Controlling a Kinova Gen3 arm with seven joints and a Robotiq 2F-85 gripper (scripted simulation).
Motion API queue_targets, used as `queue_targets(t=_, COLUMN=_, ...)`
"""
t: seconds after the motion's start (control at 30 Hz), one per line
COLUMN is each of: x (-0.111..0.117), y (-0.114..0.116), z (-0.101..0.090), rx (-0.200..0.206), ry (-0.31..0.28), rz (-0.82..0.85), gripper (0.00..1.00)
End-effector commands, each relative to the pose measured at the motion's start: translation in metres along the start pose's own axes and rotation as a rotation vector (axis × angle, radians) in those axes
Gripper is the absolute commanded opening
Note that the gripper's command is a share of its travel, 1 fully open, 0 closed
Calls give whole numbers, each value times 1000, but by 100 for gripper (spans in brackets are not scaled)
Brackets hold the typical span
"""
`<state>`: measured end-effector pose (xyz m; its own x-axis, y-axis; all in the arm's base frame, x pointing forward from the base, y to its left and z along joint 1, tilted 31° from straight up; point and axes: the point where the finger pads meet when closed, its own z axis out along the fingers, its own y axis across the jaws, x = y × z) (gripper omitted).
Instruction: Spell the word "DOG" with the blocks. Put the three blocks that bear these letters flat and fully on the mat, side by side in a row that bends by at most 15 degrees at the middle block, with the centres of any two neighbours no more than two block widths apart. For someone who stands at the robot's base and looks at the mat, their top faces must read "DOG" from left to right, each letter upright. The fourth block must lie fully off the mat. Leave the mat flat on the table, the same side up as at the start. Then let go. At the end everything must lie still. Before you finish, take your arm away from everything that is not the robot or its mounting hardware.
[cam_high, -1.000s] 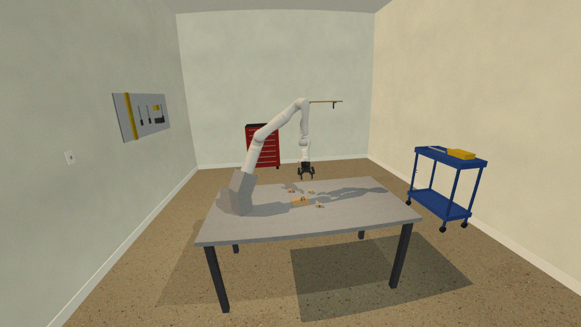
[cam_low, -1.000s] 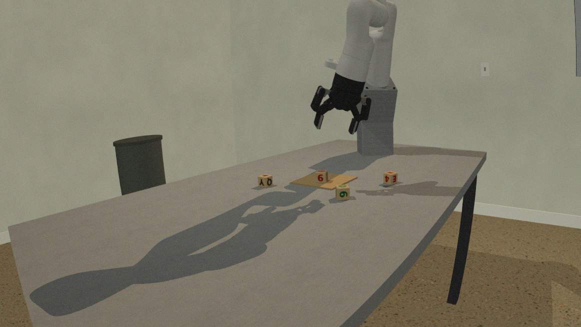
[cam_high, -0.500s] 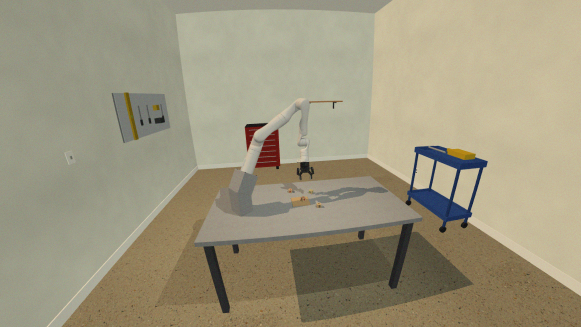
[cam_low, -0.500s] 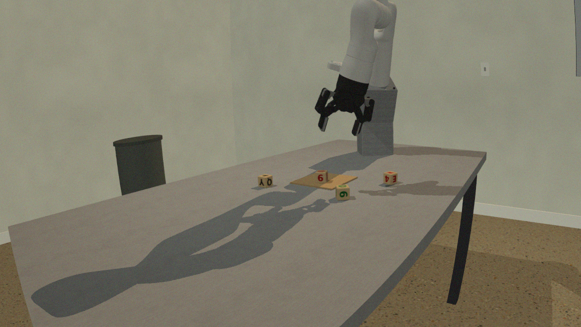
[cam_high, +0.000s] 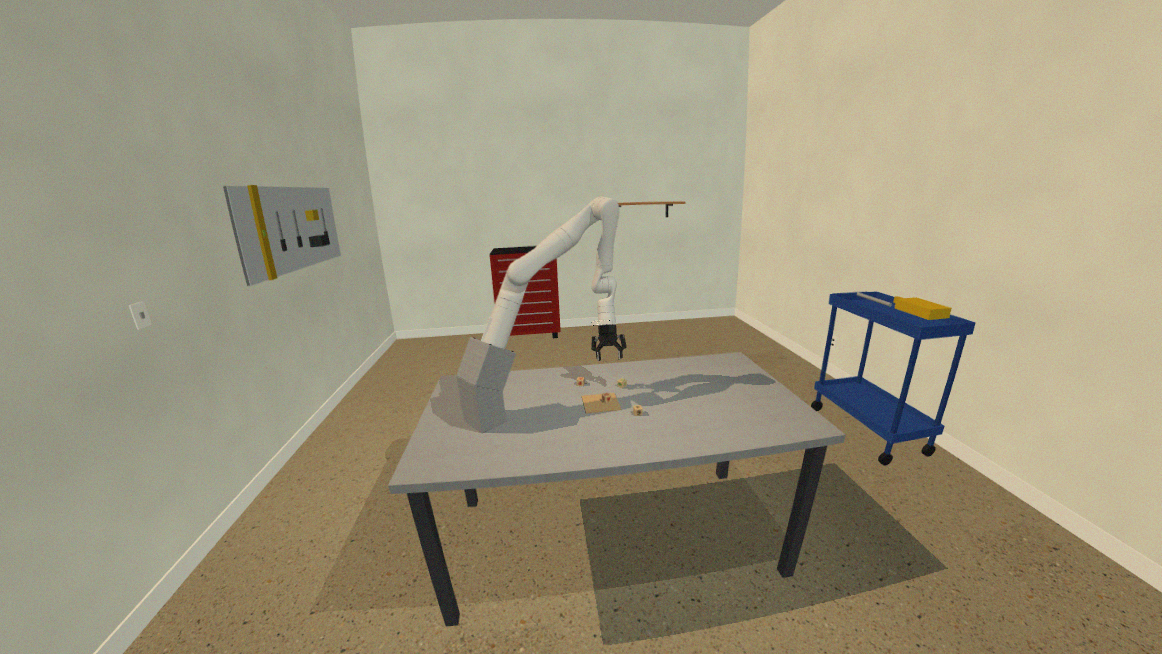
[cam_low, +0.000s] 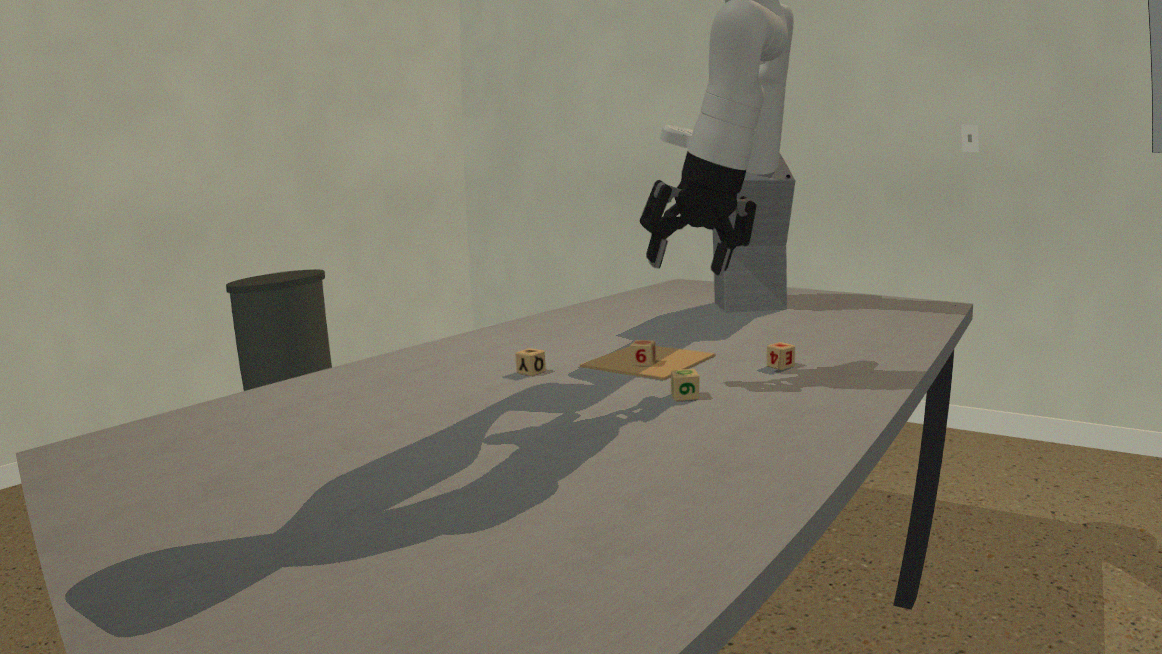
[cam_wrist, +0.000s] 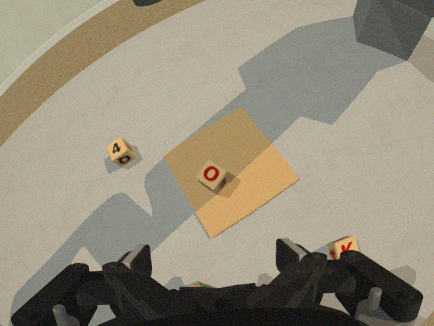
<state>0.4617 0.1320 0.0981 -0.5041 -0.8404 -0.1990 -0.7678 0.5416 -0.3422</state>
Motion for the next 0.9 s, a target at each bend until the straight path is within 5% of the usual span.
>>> queue_targets(t=0.0, x=-2, y=3, z=0, rx=-4, ry=-6, rz=1, gripper=100)
queue_targets(t=0.87, x=-12, y=21, z=2, rx=-2, ry=-50, rz=-95, gripper=100)
